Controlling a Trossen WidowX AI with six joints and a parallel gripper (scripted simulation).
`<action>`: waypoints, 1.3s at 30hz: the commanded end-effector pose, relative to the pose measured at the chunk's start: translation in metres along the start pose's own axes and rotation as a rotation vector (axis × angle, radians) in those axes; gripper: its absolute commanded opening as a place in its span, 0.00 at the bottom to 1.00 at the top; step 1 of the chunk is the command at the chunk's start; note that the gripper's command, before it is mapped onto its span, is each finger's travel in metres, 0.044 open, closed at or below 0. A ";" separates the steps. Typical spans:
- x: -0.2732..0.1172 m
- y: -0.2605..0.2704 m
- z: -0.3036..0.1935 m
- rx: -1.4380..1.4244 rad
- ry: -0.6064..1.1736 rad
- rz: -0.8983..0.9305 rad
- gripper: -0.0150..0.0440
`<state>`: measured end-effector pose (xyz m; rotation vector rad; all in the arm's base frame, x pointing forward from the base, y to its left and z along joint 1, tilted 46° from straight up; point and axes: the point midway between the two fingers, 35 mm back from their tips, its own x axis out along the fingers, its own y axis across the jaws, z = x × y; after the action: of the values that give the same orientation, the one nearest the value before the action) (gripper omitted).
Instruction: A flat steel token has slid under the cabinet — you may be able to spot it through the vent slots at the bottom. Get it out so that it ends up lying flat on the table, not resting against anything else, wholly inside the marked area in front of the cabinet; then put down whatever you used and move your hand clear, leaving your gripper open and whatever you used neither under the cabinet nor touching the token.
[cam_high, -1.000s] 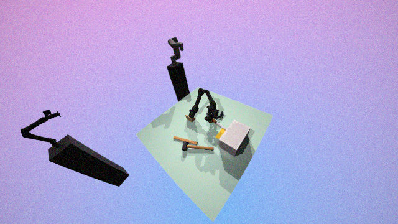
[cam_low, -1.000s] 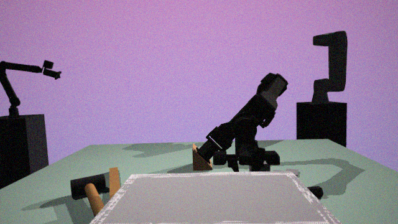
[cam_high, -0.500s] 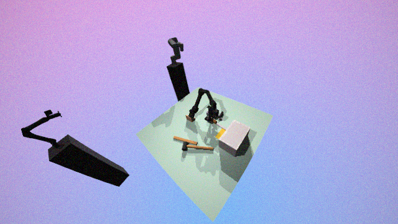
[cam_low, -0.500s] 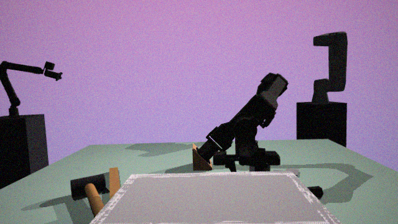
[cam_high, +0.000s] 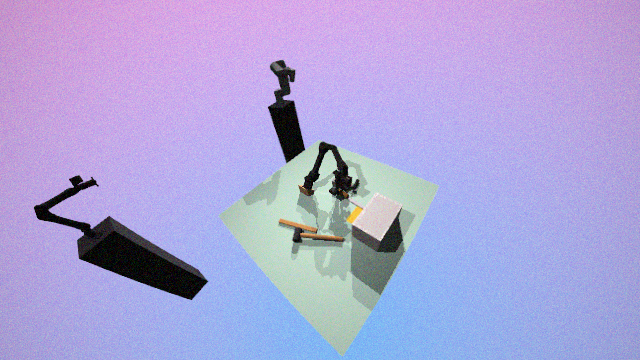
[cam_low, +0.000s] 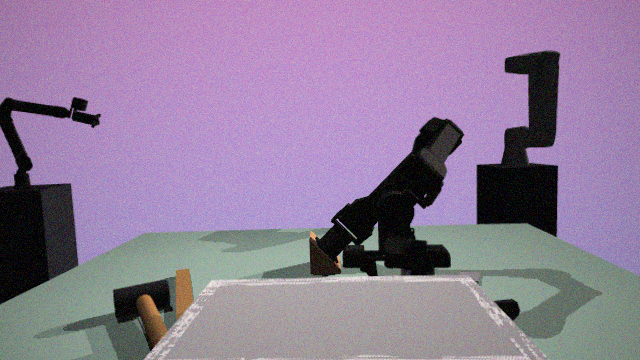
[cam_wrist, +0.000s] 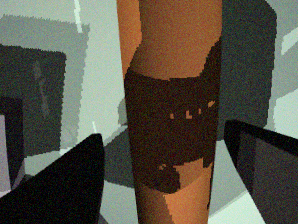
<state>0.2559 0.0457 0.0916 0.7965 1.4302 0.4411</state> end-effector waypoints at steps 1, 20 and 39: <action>0.000 0.000 0.000 -0.001 -0.001 0.000 0.62; -0.001 0.000 -0.002 0.000 -0.001 0.000 0.25; -0.002 0.000 -0.008 0.003 -0.001 0.001 0.25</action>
<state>0.2438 0.0471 0.0931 0.8065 1.4363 0.4351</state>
